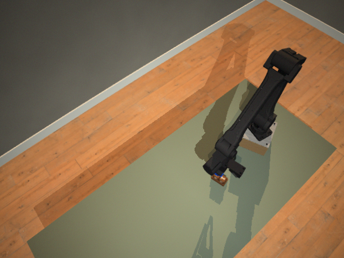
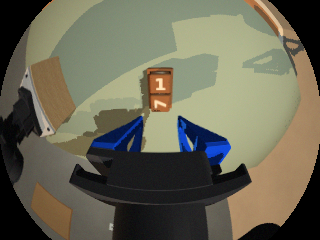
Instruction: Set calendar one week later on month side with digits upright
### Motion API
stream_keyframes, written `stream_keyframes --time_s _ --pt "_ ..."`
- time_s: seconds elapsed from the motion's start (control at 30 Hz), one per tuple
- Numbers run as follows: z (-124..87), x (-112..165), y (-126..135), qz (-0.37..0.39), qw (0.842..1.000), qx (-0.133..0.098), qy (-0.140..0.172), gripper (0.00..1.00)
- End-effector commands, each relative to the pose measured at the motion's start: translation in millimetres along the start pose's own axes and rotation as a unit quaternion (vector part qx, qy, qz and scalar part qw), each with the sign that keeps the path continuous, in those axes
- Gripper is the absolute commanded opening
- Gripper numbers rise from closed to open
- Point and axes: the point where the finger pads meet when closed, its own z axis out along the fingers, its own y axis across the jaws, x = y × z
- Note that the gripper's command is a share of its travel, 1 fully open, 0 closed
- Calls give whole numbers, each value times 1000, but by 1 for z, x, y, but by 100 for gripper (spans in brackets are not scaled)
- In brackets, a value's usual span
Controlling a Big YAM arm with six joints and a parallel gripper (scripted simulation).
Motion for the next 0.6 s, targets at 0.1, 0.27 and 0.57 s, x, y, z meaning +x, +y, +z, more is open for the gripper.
stream_keyframes --time_s 0.1,0.27,0.57 --pt "7 0 -11 -6 1000 11 -1 46" --pt "16 0 -10 -6 1000 10 -1 46" --pt "26 1 -8 -5 1000 9 -1 46"
